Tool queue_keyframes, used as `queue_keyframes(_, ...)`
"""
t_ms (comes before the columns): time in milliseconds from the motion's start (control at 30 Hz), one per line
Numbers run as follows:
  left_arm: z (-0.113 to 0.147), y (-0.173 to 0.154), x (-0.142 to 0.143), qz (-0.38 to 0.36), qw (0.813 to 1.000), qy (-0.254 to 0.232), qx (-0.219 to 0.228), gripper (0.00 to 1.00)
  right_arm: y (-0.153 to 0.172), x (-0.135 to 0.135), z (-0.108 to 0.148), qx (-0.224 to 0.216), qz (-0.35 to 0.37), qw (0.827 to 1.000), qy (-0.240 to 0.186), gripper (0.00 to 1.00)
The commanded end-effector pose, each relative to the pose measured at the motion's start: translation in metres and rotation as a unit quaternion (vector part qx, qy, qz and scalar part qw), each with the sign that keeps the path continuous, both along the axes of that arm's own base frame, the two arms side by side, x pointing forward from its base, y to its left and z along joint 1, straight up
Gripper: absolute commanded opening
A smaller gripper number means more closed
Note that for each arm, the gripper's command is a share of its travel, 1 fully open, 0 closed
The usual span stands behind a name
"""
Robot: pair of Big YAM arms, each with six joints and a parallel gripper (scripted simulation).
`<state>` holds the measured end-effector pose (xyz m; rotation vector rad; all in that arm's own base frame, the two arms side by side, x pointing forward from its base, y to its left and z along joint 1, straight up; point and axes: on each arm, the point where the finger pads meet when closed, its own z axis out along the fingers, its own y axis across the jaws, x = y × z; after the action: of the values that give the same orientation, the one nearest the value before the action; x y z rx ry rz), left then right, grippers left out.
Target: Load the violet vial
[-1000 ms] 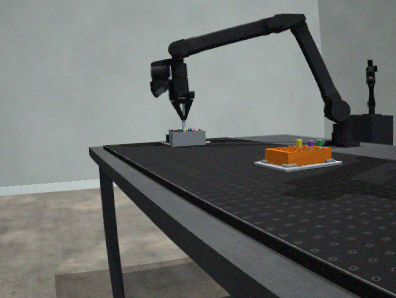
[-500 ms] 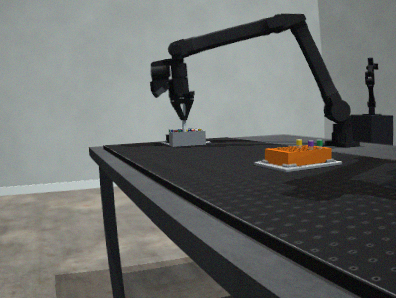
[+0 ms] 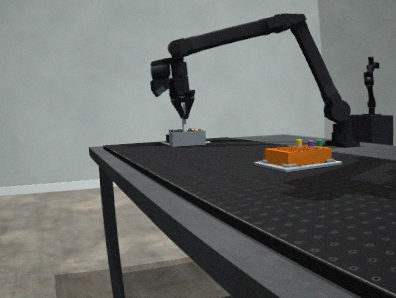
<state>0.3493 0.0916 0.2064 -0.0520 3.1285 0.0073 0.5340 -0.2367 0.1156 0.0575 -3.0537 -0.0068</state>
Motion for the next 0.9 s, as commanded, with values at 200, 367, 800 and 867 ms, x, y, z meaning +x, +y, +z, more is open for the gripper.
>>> queue_keyframes(200, -0.008, -0.004, -0.001, -0.010, 1.000, 0.013, -0.005, 1.00, -0.001, 0.018, 0.063, -0.018, 0.000, 0.999, -0.044, 0.24)
queue_keyframes(367, -0.008, -0.004, -0.001, -0.010, 1.000, 0.013, -0.005, 1.00, -0.001, 0.018, 0.067, -0.017, 0.000, 0.999, -0.043, 0.24)
queue_keyframes(800, -0.008, -0.004, -0.001, -0.010, 1.000, 0.013, -0.005, 1.00, 0.000, 0.016, 0.090, -0.018, 0.000, 0.999, -0.044, 0.24)
queue_keyframes(867, -0.008, -0.004, -0.001, -0.010, 1.000, 0.013, -0.005, 1.00, 0.000, 0.016, 0.090, -0.018, 0.000, 0.999, -0.044, 0.24)
